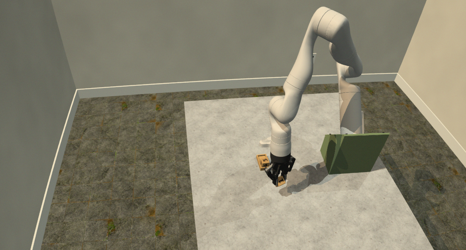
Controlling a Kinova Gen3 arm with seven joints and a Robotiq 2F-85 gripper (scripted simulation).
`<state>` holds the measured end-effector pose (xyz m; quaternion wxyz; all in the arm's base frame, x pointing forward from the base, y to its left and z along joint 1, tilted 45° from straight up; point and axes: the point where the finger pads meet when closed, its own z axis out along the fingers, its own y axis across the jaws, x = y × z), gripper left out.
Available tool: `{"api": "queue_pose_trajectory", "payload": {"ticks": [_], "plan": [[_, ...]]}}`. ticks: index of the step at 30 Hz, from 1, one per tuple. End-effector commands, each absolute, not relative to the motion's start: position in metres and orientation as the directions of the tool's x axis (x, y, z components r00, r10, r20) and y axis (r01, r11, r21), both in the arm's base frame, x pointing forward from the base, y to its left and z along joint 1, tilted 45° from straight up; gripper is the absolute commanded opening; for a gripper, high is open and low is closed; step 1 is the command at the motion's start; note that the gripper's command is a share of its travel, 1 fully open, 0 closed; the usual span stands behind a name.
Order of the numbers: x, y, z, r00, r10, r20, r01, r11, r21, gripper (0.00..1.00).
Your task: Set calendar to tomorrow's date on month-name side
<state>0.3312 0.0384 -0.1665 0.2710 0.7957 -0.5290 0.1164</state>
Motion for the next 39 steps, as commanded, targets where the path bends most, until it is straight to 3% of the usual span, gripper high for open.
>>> {"api": "queue_pose_trajectory", "payload": {"ticks": [1, 39], "plan": [[0.3377, 0.0354, -0.1592, 0.374, -0.814, 0.444, -0.92, -0.266, 0.287, 0.28], [0.3393, 0.0326, -0.1578, 0.329, -0.923, 0.2, -0.921, -0.266, 0.286, 0.28]]}}
